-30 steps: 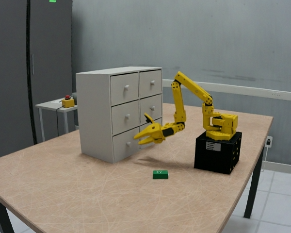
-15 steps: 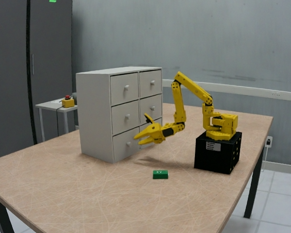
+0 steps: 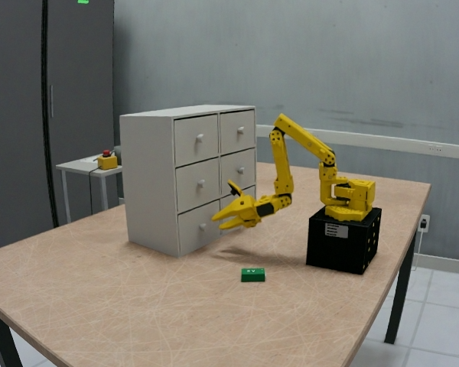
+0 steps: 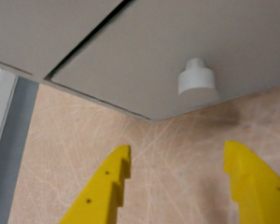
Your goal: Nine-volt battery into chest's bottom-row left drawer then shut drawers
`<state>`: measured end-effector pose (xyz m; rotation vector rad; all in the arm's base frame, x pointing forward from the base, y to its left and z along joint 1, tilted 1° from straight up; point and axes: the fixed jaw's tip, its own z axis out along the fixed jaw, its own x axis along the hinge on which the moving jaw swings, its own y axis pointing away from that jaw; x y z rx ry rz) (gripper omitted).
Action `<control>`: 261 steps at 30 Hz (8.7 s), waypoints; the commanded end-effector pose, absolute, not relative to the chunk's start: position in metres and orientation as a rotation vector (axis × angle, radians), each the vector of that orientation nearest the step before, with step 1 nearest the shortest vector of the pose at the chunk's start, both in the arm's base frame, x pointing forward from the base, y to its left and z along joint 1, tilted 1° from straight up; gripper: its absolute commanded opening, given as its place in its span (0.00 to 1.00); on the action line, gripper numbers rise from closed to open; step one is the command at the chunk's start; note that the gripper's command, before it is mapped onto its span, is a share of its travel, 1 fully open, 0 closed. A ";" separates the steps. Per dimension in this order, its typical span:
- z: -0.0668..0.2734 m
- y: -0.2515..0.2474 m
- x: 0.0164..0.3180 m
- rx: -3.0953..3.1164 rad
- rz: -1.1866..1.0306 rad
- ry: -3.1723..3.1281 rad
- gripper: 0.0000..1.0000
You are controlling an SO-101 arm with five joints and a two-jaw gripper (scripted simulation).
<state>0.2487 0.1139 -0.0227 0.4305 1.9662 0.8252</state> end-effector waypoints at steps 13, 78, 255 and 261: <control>-0.024 0.112 0.250 0.450 0.830 1.959 0.21; -0.037 0.113 0.280 0.483 0.807 1.945 0.21; -0.038 0.111 0.287 0.495 0.799 1.940 0.21; -0.038 0.111 0.287 0.495 0.799 1.940 0.21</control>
